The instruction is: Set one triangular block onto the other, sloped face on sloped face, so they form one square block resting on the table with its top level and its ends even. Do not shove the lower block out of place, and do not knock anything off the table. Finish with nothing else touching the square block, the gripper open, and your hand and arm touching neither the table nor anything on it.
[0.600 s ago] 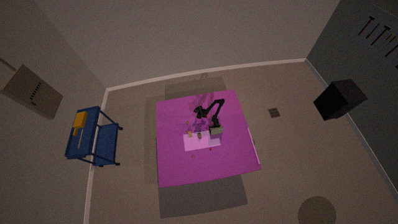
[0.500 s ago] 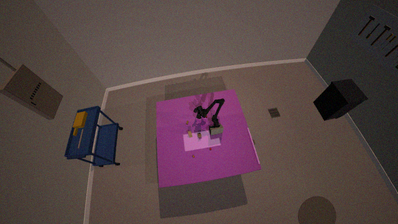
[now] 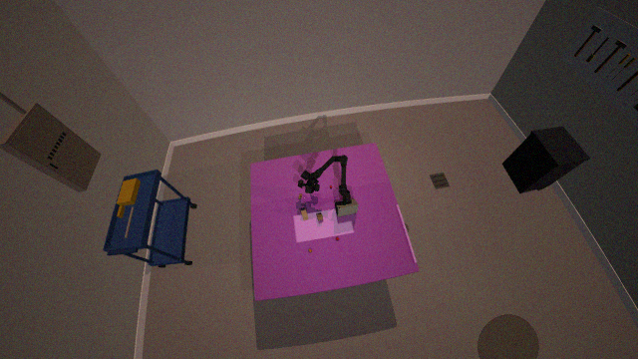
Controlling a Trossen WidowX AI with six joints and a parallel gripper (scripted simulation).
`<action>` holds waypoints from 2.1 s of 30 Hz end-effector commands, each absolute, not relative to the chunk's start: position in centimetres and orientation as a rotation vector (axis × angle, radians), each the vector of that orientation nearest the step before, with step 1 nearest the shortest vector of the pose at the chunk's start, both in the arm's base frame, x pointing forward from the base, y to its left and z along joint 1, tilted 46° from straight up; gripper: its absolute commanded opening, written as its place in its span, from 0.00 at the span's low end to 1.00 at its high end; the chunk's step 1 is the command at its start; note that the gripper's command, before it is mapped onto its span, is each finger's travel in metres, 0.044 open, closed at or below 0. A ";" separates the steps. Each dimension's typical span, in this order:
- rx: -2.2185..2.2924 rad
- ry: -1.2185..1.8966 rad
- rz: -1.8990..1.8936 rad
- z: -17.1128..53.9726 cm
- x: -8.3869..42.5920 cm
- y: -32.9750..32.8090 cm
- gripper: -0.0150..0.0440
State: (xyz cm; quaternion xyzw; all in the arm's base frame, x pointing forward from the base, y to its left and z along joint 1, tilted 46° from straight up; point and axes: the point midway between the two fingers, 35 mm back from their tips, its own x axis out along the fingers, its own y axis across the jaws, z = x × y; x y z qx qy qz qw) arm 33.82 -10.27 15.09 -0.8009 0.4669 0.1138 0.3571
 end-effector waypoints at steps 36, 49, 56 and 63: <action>-1.502 1.153 1.415 6.3 37.7 3.9 1.00; -1.500 1.157 1.414 4.2 37.9 3.5 1.00; -1.501 1.156 1.414 3.1 38.0 3.4 1.00; -1.501 1.156 1.414 1.9 38.1 3.2 1.00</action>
